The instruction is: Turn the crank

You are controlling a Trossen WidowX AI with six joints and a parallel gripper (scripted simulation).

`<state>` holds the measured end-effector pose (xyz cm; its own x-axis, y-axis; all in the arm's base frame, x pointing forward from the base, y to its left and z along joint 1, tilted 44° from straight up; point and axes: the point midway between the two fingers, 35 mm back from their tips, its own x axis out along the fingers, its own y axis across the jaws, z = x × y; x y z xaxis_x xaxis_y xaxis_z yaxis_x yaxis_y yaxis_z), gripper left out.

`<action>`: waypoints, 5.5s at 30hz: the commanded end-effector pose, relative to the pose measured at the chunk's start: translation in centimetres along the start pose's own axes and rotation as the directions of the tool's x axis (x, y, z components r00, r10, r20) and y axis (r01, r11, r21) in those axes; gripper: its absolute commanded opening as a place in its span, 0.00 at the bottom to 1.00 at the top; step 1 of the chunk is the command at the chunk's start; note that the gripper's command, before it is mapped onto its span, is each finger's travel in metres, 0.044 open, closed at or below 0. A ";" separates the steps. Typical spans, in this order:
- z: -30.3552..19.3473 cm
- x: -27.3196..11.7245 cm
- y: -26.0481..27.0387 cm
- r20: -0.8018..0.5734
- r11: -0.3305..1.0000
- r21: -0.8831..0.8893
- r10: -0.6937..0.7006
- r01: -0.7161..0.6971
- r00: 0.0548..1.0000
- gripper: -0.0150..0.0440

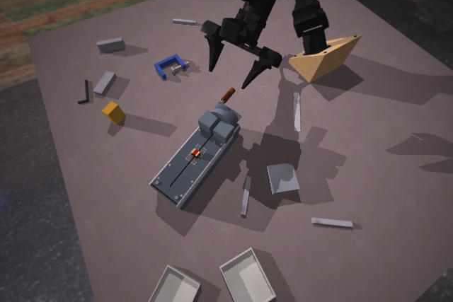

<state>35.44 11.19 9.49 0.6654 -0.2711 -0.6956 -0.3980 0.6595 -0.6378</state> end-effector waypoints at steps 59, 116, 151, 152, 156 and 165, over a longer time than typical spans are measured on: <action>4.6 11.3 2.2 -0.163 0.978 0.135 -0.134 0.157 0.977 1.00; -2.7 2.2 -0.7 -0.006 1.000 0.014 -0.017 0.017 1.000 1.00; -6.9 6.4 -0.7 -0.006 1.000 0.013 -0.019 0.019 1.000 1.00; -7.0 6.5 -0.7 -0.006 1.000 0.013 -0.019 0.019 1.000 1.00; -7.5 6.9 -0.7 -0.006 1.000 0.013 -0.020 0.020 1.000 1.00; -8.5 7.7 -0.8 -0.005 1.000 0.012 -0.022 0.022 1.000 1.00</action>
<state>35.88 3.12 2.72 0.6828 -0.2866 -0.6721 -0.3624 0.6659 -0.6521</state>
